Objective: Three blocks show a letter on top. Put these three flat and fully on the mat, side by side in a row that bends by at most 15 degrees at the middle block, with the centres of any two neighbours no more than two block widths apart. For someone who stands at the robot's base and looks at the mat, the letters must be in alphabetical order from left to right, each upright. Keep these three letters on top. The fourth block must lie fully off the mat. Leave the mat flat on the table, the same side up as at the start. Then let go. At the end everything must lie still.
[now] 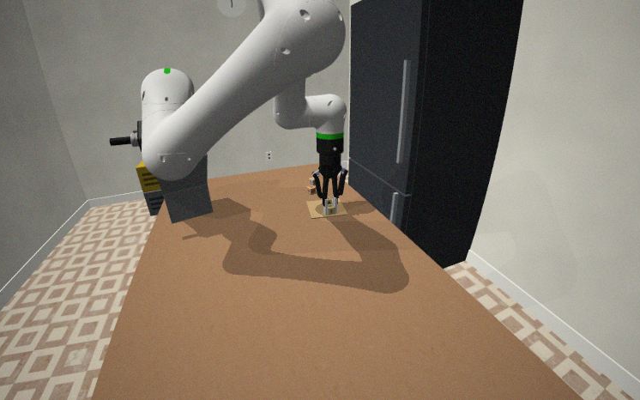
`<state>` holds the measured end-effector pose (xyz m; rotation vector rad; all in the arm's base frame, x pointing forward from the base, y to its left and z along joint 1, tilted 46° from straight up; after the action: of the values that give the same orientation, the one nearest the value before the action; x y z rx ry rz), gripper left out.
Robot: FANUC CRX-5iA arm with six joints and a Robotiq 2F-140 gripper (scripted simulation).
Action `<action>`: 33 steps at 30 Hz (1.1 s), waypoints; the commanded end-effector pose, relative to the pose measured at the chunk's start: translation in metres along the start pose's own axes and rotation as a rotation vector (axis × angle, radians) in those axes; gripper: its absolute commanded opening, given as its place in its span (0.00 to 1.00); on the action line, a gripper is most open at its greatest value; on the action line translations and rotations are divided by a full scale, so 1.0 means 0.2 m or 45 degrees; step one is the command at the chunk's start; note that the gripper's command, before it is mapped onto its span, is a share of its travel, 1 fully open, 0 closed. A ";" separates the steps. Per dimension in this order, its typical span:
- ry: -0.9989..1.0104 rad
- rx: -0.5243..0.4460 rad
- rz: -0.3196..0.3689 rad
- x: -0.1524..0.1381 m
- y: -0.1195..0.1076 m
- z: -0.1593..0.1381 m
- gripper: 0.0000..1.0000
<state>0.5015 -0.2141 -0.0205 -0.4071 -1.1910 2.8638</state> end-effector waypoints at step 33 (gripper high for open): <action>0.000 0.000 0.000 0.00 -0.02 0.00 0.28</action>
<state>0.5014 -0.2135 -0.0199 -0.4072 -1.1910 2.8639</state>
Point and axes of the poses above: the point where the finger pads meet when closed, its own y axis out along the fingers, its own x axis across the jaws, z = x × y, the point moved 9 cm from there along -y, back along the fingers, and after that the axes turned 4 degrees about y, right-handed, at the moved point
